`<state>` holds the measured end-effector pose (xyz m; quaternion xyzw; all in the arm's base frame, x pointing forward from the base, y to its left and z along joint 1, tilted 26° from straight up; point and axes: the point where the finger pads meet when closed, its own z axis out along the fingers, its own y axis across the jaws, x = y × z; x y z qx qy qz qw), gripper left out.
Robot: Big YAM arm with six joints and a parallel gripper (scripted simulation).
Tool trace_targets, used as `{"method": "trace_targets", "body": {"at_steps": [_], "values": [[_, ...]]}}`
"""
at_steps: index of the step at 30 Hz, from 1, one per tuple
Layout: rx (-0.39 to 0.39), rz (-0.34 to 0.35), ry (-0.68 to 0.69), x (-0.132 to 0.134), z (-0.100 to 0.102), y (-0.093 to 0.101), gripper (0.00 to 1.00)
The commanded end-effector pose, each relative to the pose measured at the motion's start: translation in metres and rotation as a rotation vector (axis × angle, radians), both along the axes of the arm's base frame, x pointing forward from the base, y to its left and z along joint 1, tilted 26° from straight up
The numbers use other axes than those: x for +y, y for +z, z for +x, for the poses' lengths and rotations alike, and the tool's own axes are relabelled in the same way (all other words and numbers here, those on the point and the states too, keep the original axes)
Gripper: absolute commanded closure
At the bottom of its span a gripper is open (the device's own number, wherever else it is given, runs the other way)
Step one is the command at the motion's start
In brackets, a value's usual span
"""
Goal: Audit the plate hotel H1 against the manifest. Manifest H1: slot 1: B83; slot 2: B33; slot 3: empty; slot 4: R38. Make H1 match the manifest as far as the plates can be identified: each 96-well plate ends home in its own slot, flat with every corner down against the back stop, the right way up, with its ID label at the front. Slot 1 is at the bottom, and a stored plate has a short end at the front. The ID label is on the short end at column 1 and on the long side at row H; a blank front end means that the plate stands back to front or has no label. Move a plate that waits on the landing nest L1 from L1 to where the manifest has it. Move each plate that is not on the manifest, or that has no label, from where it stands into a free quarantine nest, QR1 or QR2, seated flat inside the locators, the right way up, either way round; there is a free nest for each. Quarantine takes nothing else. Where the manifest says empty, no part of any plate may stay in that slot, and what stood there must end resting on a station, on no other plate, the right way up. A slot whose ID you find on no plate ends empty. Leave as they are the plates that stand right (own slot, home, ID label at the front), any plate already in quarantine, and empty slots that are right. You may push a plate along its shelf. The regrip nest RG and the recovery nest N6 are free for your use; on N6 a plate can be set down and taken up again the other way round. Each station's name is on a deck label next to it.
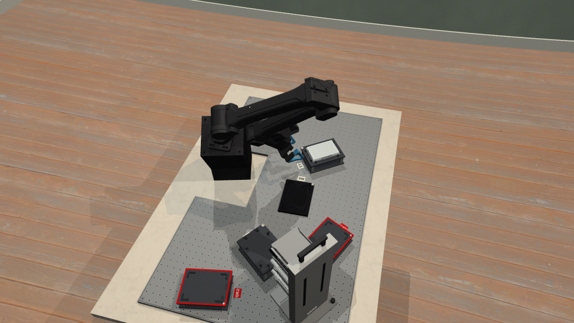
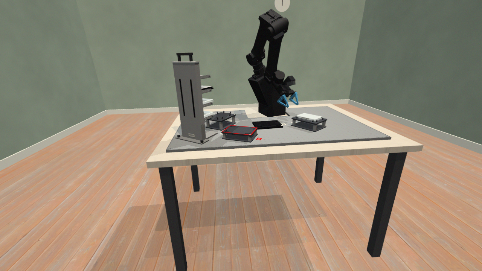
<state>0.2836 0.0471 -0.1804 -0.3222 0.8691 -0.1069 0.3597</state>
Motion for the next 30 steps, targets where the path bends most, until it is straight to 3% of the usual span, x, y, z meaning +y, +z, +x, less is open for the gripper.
{"method": "trace_targets", "body": {"at_steps": [1,8,12,30], "values": [[0.034,-0.009,0.005,0.024,-0.023,0.057,0.0],[0.028,-0.007,0.005,0.028,-0.019,0.063,0.0],[0.024,-0.005,0.004,0.038,-0.021,0.082,0.0],[0.019,-0.001,0.003,0.058,-0.022,0.12,0.0]]}}
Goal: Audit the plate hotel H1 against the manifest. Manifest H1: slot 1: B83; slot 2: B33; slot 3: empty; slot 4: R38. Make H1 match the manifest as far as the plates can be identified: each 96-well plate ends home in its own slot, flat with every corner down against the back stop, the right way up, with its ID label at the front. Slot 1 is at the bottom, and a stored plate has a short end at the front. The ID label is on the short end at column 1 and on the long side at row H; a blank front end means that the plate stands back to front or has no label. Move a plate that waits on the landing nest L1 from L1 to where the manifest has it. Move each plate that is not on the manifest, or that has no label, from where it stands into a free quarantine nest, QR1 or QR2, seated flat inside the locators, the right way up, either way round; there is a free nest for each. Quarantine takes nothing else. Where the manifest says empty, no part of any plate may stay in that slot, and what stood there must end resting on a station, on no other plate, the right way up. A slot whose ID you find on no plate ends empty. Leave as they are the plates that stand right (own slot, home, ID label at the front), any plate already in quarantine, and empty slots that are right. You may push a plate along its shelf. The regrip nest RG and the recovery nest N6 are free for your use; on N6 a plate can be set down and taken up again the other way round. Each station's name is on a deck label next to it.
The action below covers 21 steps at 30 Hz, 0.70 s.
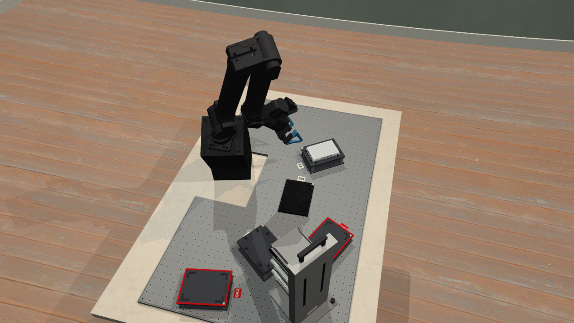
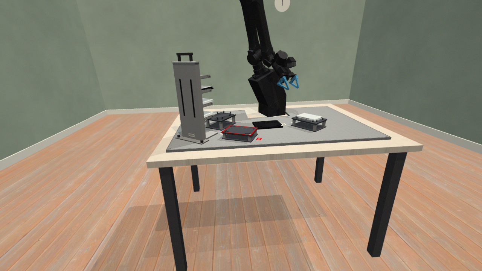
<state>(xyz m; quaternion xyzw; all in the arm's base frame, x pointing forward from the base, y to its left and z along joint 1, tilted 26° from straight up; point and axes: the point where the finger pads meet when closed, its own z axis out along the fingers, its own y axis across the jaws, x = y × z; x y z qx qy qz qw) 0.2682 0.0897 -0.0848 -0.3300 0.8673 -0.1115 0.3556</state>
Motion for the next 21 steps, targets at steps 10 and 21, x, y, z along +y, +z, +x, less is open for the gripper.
{"method": "trace_targets", "body": {"at_steps": [10,21], "values": [[0.008,0.026,-0.029,0.012,0.002,0.033,0.0],[0.01,0.006,-0.013,-0.014,0.012,0.045,0.0]]}}
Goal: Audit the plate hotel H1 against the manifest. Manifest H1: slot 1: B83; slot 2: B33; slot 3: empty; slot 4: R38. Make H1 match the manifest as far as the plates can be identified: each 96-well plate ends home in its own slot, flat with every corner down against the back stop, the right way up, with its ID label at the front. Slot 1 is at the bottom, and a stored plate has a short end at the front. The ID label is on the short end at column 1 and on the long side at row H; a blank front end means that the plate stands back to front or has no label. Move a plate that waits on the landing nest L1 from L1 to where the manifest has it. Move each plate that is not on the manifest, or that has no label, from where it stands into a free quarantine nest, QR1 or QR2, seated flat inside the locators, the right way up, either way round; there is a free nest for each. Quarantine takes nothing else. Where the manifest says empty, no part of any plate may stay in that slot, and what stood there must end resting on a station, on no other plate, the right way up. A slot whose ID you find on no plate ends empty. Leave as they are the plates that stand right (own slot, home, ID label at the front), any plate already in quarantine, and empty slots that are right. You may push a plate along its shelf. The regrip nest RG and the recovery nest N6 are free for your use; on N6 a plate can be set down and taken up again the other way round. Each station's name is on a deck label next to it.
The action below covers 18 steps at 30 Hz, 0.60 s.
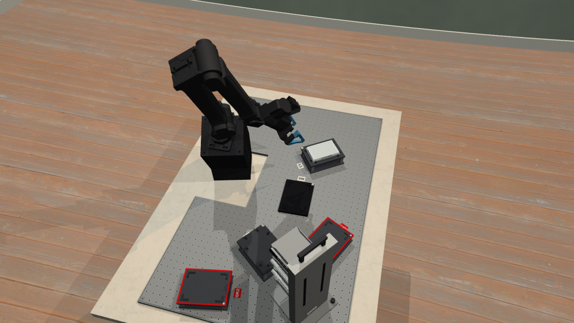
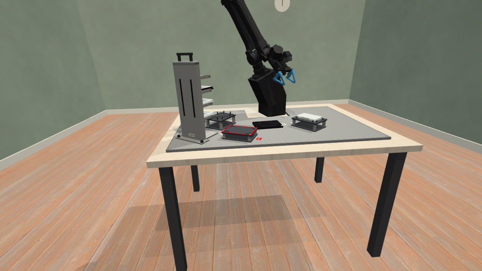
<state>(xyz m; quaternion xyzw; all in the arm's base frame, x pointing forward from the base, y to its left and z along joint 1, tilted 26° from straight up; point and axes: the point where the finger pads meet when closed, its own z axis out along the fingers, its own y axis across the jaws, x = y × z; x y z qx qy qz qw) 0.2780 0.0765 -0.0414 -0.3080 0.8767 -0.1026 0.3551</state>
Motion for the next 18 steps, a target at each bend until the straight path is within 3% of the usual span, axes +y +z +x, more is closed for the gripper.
{"method": "trace_targets", "body": {"at_steps": [1,6,15,17,18], "values": [[-0.001,-0.026,0.025,-0.004,0.005,0.003,0.0],[-0.023,-0.021,0.025,-0.014,0.023,0.017,0.0],[-0.026,-0.027,0.025,-0.041,0.036,0.032,0.0],[-0.026,-0.027,0.025,-0.041,0.036,0.032,0.0],[0.009,-0.032,0.026,-0.046,0.02,0.022,0.0]]}}
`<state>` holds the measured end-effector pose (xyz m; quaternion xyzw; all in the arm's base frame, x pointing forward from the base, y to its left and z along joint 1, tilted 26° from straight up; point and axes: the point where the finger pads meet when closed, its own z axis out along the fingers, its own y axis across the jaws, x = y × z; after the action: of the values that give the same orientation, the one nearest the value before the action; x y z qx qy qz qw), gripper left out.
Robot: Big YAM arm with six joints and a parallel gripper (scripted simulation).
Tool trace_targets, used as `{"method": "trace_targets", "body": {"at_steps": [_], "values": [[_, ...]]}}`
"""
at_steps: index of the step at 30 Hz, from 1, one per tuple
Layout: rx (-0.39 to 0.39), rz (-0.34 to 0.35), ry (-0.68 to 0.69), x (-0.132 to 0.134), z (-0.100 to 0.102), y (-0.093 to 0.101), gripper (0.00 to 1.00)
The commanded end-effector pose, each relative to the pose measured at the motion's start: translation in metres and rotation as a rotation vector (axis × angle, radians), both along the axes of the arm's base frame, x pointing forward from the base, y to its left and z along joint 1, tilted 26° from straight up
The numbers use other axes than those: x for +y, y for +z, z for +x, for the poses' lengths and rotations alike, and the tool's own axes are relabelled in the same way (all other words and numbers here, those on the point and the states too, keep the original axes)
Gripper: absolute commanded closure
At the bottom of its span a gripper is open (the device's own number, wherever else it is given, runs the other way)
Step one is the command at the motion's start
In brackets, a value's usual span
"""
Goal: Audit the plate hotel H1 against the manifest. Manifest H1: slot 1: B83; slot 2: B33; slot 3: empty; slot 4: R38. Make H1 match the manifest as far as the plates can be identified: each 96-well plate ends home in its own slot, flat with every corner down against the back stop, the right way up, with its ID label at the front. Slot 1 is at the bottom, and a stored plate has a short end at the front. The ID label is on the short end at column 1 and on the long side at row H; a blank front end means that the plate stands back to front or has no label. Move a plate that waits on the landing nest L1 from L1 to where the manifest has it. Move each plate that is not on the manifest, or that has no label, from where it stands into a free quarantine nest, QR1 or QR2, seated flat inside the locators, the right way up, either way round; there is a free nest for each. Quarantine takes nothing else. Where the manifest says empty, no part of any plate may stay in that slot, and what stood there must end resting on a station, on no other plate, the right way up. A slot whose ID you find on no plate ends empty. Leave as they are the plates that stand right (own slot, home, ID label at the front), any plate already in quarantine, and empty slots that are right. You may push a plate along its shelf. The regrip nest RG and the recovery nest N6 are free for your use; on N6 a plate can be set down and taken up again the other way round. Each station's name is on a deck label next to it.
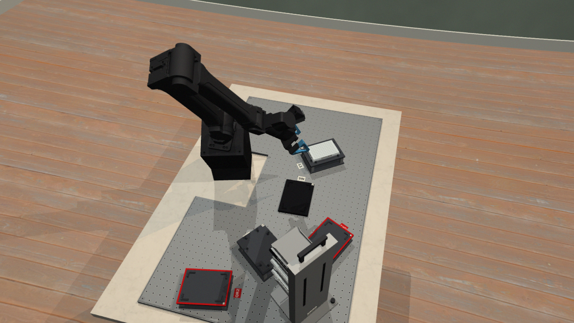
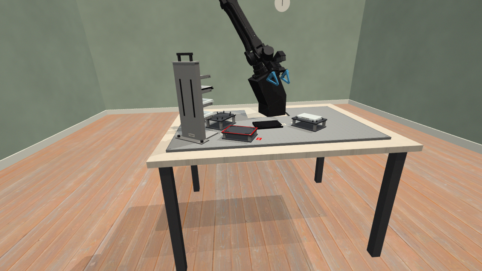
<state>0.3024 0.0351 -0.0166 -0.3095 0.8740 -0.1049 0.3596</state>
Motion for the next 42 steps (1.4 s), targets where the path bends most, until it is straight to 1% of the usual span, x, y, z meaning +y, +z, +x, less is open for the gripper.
{"method": "trace_targets", "body": {"at_steps": [1,4,6,9,14,16,17,21,24,27,31,33,34,39,42], "values": [[0.011,-0.029,0.005,-0.009,-0.005,-0.001,0.0],[-0.016,-0.022,-0.047,-0.018,-0.003,0.004,0.0],[-0.054,-0.005,-0.089,-0.024,0.002,0.012,0.0],[-0.078,0.0,-0.134,-0.033,0.004,0.017,0.0],[-0.11,0.008,-0.209,-0.048,0.004,0.024,0.0],[-0.11,0.008,-0.209,-0.048,0.004,0.024,0.0],[-0.109,0.008,-0.224,-0.051,0.009,0.024,0.0],[-0.146,0.016,-0.284,-0.063,0.005,0.031,0.0],[-0.175,0.021,-0.329,-0.072,0.01,0.038,0.0],[-0.185,0.025,-0.374,-0.081,0.008,0.039,0.0],[-0.226,0.033,-0.434,-0.094,0.013,0.05,0.0],[-0.226,0.033,-0.434,-0.094,0.013,0.05,0.0],[-0.212,0.031,-0.449,-0.097,0.012,0.045,0.0],[-0.291,0.046,-0.523,-0.113,0.025,0.067,0.0],[-0.295,0.049,-0.568,-0.122,0.021,0.066,0.0]]}}
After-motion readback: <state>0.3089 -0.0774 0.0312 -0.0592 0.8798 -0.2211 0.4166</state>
